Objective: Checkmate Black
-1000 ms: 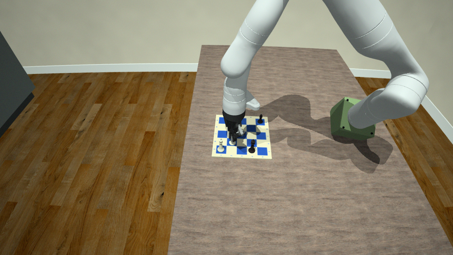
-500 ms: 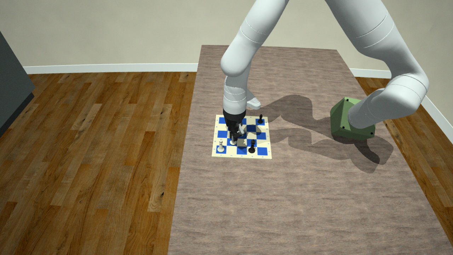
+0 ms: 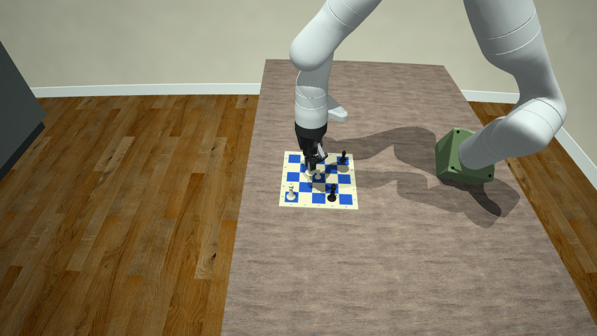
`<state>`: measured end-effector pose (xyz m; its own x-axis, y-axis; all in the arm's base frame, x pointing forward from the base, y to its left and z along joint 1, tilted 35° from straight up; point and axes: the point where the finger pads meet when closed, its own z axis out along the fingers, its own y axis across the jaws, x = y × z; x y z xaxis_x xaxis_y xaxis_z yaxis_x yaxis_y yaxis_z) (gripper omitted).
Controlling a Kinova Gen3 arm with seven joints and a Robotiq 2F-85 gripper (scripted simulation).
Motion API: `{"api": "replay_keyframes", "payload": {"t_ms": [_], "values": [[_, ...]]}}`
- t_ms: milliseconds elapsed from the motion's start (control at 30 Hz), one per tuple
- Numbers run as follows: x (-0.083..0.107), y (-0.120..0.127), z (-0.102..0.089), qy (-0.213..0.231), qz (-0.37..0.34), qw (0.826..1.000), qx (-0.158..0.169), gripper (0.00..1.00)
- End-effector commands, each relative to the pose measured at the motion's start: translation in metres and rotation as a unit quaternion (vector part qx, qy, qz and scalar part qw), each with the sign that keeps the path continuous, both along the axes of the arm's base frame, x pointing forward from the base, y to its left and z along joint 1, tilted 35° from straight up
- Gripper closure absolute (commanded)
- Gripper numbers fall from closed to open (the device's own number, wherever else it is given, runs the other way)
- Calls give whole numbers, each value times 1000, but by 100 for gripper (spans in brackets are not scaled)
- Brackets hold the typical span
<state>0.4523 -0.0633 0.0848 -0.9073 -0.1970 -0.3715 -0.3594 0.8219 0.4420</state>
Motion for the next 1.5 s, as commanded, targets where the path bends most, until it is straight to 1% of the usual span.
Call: {"api": "replay_keyframes", "payload": {"t_ms": [0,133,567,767,933,1033,1100,1167,1267,1333,1467], "values": [[1,-19,15,-8,-11,1000,-9,100],[0,-21,19,-8,-11,1000,-9,100],[-1,-21,19,-10,-7,1000,-10,100],[-5,-20,18,-21,12,1000,-16,100],[-16,-19,14,-53,70,996,-31,100],[-26,-17,12,-82,119,988,-44,100],[-32,-16,10,-105,156,981,-54,100],[-39,-15,9,-129,195,970,-64,100],[-49,-13,8,-166,252,950,-79,100],[-49,-13,8,-166,252,950,-79,100],[-59,-10,7,-212,320,918,-98,100]]}}
